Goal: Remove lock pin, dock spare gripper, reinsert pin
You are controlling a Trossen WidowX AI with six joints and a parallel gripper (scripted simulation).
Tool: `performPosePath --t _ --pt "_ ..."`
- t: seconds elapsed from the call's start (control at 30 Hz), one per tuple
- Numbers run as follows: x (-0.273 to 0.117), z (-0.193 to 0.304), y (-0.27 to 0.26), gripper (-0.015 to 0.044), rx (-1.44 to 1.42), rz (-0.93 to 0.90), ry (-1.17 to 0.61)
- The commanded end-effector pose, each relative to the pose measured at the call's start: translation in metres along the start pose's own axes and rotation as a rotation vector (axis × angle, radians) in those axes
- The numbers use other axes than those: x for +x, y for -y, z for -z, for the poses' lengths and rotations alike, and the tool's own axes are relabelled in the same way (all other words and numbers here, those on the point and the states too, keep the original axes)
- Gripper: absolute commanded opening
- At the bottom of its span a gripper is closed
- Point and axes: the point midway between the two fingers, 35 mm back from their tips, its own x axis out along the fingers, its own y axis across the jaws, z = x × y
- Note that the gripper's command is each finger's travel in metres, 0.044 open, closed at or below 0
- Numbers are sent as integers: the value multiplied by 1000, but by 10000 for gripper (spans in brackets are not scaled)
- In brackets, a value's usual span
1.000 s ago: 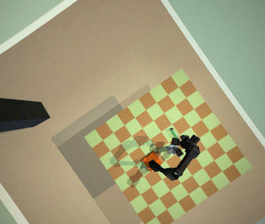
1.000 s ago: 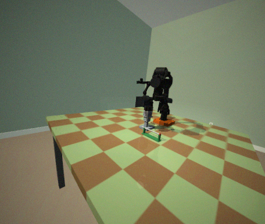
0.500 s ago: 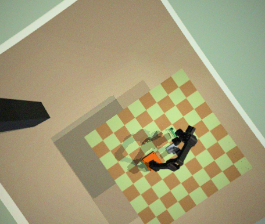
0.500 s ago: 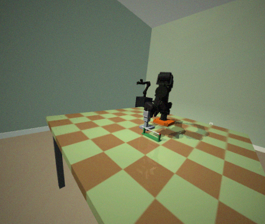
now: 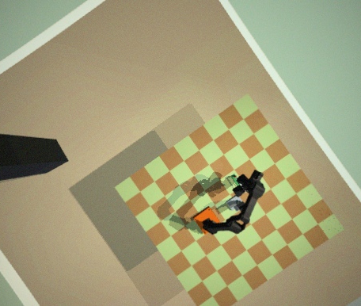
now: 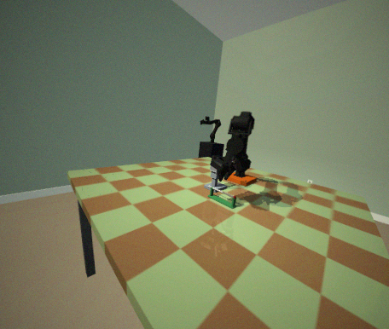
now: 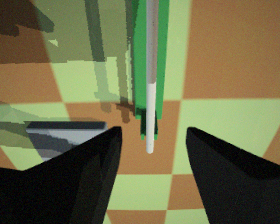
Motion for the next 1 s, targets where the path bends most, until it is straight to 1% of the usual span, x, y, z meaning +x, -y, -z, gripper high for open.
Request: performPosePath --t 0.0,0.07,0.97 --pt "20 -4 -1 180 -6 -4 -7" --pt "29 -6 -2 180 -6 -4 -7" --pt "68 -18 0 180 -6 -4 -7"
